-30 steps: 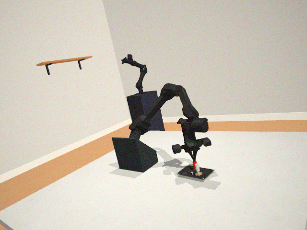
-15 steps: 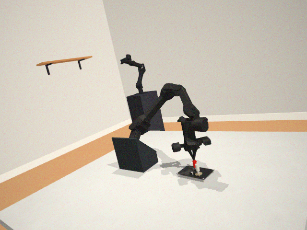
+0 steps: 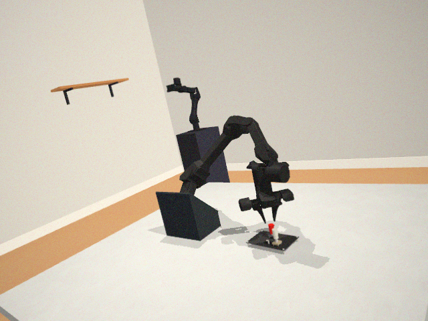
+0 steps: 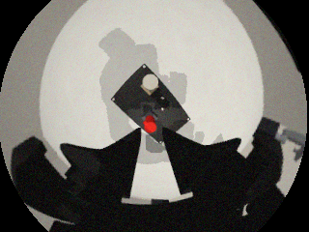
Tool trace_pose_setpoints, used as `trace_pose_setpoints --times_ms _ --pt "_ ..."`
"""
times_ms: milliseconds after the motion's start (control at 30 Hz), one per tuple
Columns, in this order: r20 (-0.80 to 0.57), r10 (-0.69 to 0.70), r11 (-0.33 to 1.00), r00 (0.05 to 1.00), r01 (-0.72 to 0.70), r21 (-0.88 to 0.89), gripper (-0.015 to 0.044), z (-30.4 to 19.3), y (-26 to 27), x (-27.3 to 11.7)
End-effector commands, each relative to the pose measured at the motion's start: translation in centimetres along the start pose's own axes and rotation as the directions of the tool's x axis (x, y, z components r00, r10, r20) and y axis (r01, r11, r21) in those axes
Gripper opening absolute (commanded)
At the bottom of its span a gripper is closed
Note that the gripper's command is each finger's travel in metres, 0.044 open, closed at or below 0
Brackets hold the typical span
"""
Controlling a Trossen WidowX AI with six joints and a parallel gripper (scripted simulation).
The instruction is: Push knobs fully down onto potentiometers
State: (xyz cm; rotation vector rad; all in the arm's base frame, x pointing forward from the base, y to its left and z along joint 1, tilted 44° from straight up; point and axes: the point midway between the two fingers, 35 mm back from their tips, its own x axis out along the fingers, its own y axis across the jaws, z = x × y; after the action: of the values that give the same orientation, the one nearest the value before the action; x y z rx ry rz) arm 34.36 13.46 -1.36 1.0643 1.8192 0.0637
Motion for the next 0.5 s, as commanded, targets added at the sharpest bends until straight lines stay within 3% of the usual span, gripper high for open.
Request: trace_pose_setpoints --times_ms 0,133,467 --pt "0.031 0.046 0.998 0.998 -0.045 -0.035 0.0105 1.1 0.0 -1.2" --pt "0.044 0.065 0.990 0.997 -0.059 -0.132 0.0000 1.8 0.0 -1.9" --pt "0.042 0.057 0.889 0.997 -0.032 -0.457 0.0000 2.3 0.1 -2.2"
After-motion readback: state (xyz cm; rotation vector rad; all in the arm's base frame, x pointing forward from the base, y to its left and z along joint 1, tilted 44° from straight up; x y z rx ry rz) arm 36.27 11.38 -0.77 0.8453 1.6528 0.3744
